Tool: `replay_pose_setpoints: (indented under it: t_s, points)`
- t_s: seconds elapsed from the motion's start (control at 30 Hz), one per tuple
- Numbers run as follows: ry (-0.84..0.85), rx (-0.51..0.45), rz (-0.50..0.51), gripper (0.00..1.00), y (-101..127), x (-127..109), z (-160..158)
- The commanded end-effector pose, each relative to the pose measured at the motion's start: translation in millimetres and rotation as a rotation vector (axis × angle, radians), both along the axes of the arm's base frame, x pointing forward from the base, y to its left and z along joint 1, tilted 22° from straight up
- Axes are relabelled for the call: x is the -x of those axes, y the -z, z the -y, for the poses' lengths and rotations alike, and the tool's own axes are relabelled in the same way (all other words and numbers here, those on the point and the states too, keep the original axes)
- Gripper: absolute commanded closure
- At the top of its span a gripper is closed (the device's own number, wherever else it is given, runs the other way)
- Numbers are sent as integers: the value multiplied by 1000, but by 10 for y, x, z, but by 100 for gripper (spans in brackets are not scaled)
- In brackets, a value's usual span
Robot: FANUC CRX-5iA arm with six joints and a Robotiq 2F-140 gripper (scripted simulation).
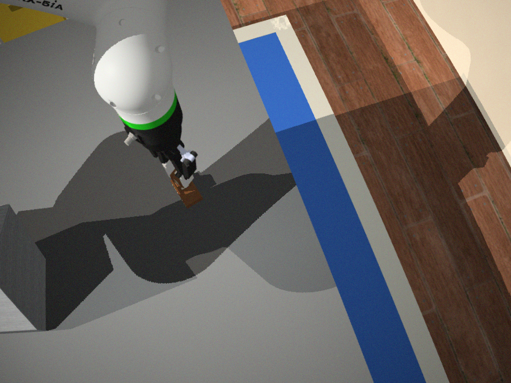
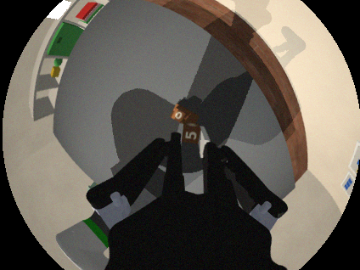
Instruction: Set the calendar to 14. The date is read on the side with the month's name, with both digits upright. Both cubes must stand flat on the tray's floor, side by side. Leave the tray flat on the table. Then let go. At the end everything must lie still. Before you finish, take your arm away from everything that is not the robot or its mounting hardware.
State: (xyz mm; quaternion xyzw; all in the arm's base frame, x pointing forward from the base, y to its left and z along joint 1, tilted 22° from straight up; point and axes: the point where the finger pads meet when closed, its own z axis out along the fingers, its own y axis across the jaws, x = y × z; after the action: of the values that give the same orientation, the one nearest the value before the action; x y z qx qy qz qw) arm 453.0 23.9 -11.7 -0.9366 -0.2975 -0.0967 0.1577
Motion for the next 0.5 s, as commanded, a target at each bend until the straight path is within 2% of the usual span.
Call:
replay_pose_setpoints:
  t_s: [0.0, 0.03, 0.1, 0.47]
  points:
    - [-110, -5, 44, 84, -1, -1, 3]
    - [-110, -5, 44, 84, -1, -1, 3]
    - [-244, 8, 96, 84, -2, -1, 2]
    - [-599, 42, 233, 84, -3, -1, 2]
